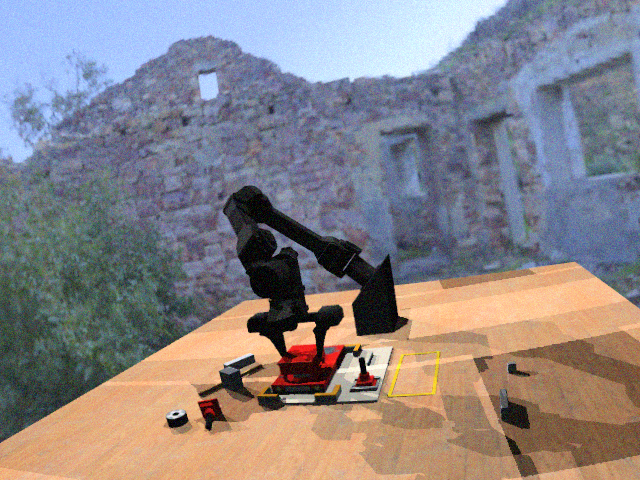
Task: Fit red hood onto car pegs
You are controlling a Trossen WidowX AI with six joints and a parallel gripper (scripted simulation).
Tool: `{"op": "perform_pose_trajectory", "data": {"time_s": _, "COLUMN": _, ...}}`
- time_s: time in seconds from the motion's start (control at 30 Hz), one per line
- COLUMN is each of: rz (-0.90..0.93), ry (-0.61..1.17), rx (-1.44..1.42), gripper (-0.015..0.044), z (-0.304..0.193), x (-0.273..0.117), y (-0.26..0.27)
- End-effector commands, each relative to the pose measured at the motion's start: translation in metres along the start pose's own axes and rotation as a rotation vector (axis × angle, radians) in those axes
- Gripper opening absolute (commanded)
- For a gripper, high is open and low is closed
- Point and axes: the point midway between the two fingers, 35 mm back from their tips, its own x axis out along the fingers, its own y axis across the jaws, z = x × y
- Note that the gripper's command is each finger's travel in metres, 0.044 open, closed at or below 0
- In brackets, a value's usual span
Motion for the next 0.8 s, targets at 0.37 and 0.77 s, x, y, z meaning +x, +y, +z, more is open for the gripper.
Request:
{"op": "perform_pose_trajectory", "data": {"time_s": 0.37, "rz": 0.001, "ry": 0.000, "rx": -0.004, "gripper": 0.0000, "z": -0.0002, "x": 0.0059, "y": 0.0002}}
{"op": "perform_pose_trajectory", "data": {"time_s": 0.77, "rz": 0.000, "ry": 0.000, "rx": -0.004, "gripper": 0.0000, "z": -0.0002, "x": 0.0105, "y": 0.0001}}
